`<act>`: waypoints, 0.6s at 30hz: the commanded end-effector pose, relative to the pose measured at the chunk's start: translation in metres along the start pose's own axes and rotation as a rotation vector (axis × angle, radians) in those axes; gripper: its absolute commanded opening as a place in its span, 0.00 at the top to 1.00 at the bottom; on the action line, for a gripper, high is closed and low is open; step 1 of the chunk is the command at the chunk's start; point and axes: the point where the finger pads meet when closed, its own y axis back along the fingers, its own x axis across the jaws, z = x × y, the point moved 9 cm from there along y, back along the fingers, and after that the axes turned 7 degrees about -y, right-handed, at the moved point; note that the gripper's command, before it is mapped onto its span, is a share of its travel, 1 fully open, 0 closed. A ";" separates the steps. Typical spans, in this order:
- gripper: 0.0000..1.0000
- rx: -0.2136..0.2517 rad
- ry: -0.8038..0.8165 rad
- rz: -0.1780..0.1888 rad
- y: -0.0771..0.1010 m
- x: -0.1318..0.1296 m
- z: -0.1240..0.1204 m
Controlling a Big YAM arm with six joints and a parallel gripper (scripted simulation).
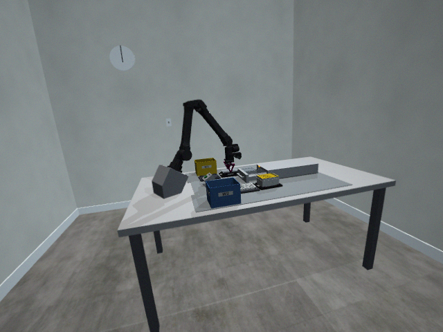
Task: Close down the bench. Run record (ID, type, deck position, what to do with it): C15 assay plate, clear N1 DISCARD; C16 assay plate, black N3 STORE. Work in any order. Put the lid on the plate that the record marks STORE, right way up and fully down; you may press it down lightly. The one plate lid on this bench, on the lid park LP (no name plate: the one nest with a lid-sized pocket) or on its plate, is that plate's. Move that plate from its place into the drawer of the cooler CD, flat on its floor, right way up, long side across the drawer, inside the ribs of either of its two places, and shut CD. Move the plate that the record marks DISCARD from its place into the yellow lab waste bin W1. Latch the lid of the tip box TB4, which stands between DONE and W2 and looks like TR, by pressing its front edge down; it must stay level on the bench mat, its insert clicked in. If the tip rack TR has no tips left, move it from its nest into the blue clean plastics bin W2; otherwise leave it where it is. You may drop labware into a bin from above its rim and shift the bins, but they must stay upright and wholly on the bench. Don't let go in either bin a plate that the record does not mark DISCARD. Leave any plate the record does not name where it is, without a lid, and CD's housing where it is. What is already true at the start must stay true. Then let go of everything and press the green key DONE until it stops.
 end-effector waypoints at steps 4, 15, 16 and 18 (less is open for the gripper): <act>1.00 -0.018 0.000 0.013 0.004 0.013 0.015; 1.00 -0.010 0.000 0.008 0.001 0.011 0.011; 1.00 -0.010 0.000 0.008 0.001 0.010 0.010; 1.00 -0.007 0.000 0.006 0.000 0.009 0.009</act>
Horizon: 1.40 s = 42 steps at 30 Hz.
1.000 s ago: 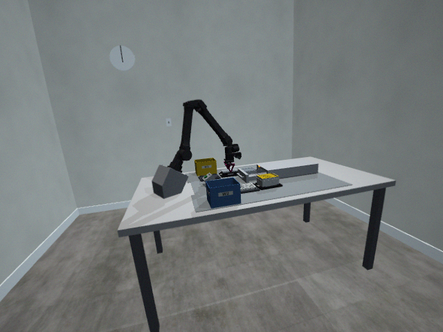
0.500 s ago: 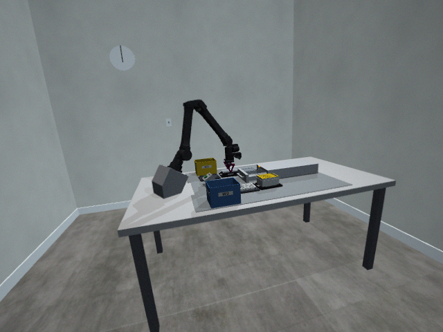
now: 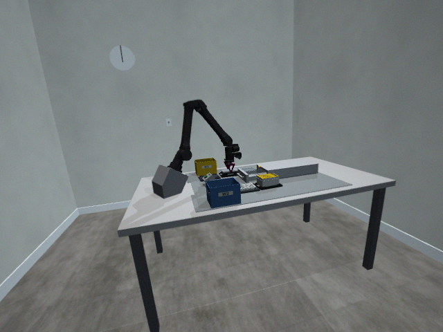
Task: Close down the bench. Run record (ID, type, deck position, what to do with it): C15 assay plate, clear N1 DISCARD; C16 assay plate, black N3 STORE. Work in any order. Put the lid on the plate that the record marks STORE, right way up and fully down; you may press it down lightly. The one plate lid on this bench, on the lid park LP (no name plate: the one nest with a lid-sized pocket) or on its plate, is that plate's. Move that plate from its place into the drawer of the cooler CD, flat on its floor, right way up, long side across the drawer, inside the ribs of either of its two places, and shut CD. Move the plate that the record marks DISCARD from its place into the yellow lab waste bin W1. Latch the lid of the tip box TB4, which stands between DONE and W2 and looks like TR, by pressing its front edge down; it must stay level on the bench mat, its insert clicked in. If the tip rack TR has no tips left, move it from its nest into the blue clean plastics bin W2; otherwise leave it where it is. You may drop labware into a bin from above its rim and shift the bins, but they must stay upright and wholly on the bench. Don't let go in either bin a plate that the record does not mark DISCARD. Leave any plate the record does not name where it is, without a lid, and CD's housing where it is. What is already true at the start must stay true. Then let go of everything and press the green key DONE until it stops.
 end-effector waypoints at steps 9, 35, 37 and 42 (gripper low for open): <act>1.00 0.000 -0.001 0.002 -0.002 0.006 0.004; 1.00 0.011 -0.002 -0.005 -0.006 0.001 -0.003; 1.00 0.011 -0.002 -0.005 -0.006 0.001 -0.003; 1.00 0.010 -0.002 -0.004 -0.006 0.001 -0.003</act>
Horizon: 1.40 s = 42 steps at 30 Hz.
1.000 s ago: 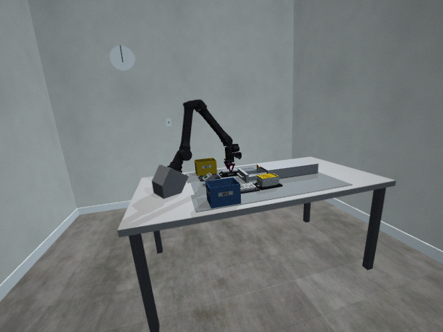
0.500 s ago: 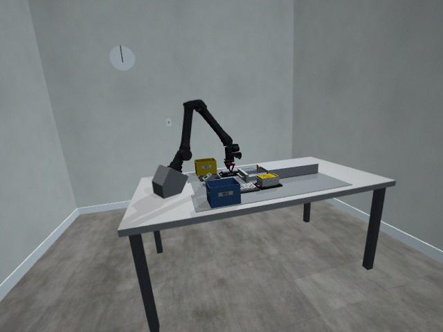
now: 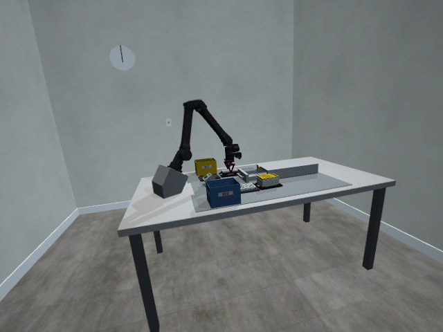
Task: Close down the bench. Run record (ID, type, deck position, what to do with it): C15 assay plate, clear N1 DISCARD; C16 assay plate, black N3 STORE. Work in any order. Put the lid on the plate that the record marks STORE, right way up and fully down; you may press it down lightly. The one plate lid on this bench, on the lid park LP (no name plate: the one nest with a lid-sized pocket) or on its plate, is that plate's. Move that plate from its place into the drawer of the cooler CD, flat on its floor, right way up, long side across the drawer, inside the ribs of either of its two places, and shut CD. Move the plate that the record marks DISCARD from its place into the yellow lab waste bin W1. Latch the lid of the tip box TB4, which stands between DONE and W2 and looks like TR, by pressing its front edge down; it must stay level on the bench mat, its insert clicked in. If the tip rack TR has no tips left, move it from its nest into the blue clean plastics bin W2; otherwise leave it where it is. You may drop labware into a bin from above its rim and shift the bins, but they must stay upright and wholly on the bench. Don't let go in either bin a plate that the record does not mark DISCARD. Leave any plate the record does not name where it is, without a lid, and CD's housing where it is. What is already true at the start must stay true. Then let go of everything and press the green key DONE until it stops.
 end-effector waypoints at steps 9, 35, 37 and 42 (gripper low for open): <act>1.00 0.008 -0.002 -0.003 -0.006 0.001 -0.003; 1.00 -0.007 -0.001 0.006 -0.006 0.005 0.002; 1.00 -0.002 -0.002 0.003 -0.007 0.004 0.001; 1.00 0.003 -0.001 0.001 -0.010 0.003 -0.002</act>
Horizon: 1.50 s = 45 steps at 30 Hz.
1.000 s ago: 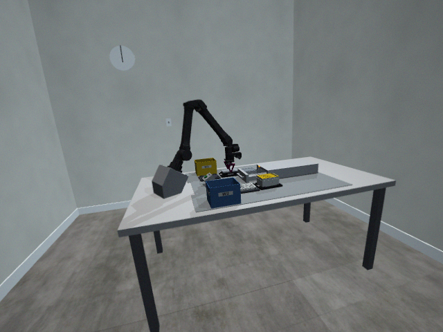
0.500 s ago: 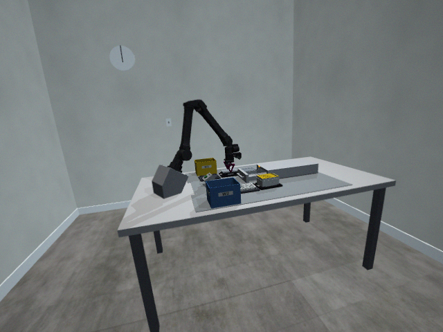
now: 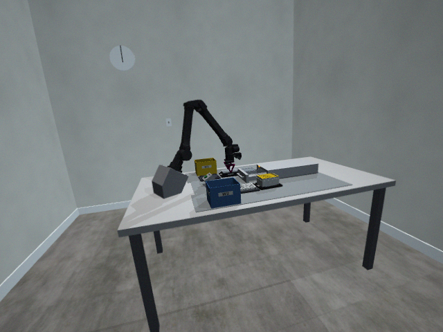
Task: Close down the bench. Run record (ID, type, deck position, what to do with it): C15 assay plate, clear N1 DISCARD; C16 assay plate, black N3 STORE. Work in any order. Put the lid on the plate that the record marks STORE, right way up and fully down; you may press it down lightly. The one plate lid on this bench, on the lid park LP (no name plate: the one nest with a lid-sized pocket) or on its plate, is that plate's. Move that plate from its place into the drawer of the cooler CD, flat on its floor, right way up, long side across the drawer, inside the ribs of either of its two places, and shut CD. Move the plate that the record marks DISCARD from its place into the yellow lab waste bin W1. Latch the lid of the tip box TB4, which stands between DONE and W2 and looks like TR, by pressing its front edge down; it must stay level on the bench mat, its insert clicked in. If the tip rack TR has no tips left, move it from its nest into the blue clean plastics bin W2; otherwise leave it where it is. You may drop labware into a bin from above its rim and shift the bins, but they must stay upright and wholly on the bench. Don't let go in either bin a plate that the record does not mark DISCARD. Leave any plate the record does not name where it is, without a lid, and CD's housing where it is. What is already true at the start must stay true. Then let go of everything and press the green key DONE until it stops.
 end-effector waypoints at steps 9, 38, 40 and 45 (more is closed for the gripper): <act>1.00 0.007 -0.002 -0.002 -0.011 0.002 -0.002; 1.00 0.004 -0.002 0.000 -0.009 0.003 0.000; 1.00 0.002 -0.002 0.001 -0.008 0.004 0.001; 1.00 -0.003 -0.001 0.004 -0.006 0.006 0.004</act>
